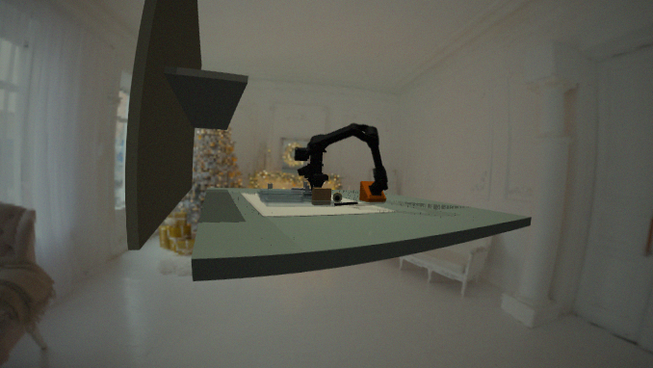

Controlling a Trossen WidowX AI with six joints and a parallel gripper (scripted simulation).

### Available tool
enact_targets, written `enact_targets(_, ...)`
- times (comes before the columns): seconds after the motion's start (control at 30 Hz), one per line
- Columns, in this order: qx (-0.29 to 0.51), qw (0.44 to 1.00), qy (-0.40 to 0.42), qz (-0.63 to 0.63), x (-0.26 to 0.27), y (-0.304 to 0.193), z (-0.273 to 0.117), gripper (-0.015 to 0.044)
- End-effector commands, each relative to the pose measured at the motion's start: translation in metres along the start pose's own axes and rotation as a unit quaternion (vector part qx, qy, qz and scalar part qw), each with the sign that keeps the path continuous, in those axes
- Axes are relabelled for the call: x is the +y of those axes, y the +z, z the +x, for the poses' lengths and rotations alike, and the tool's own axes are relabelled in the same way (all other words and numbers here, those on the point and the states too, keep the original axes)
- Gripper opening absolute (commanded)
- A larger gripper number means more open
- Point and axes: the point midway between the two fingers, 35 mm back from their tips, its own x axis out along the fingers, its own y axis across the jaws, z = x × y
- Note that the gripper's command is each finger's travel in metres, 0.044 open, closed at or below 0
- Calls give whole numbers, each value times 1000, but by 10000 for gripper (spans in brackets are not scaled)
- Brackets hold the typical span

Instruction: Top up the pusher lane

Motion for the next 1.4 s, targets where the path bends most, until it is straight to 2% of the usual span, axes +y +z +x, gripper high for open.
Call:
enact_targets(0.0,-6,1000,5,-3,2,2,1,0)
enact_targets(1.37,-6,1000,5,-3,2,-5,1,0)
